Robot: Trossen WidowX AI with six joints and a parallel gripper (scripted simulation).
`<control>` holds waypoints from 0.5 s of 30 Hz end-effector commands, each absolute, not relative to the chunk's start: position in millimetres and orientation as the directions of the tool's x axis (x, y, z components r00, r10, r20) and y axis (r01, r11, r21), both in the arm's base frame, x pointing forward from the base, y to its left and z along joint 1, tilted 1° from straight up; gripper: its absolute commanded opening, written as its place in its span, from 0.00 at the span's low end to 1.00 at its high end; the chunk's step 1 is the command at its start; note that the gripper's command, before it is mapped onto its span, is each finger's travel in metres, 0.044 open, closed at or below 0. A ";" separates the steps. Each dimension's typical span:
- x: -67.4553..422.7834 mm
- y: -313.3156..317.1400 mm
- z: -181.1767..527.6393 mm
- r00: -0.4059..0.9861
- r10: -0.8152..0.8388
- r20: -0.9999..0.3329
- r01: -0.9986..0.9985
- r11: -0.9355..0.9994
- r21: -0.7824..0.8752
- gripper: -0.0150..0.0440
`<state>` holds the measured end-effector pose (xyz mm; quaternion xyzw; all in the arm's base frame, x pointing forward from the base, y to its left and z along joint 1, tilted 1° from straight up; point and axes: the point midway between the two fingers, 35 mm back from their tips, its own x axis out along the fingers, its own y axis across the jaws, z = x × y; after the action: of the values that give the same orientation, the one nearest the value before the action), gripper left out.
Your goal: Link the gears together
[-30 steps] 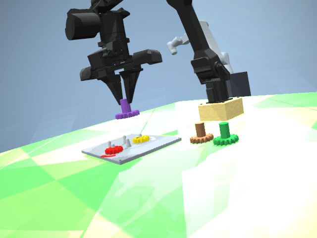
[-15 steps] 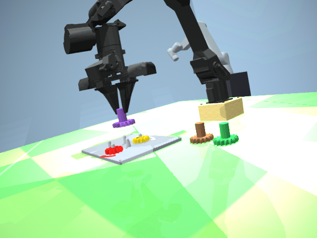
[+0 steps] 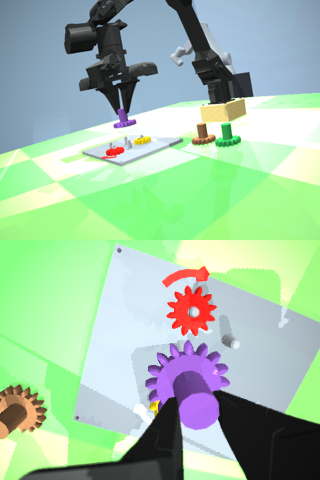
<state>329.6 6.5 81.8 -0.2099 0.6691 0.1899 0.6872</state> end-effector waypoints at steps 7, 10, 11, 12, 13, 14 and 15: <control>329.7 5.9 80.3 0.032 -0.024 -0.999 -0.565 0.824 -0.038 0.25; 329.7 6.0 77.2 0.032 -0.024 -0.999 -0.598 0.801 -0.039 0.25; 329.7 6.0 75.8 0.032 -0.024 -0.999 -0.612 0.790 -0.039 0.25; 329.7 5.9 74.2 0.032 -0.024 -0.999 -0.625 0.779 -0.039 0.25; 329.6 5.8 72.7 0.032 -0.024 -0.999 -0.638 0.769 -0.039 0.25; 329.6 5.7 71.1 0.032 -0.024 -0.999 -0.649 0.760 -0.039 0.25; 329.6 5.6 69.6 0.032 -0.024 -0.999 -0.658 0.752 -0.040 0.25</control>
<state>331.0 6.6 74.9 -0.2473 0.6564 0.2256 0.6760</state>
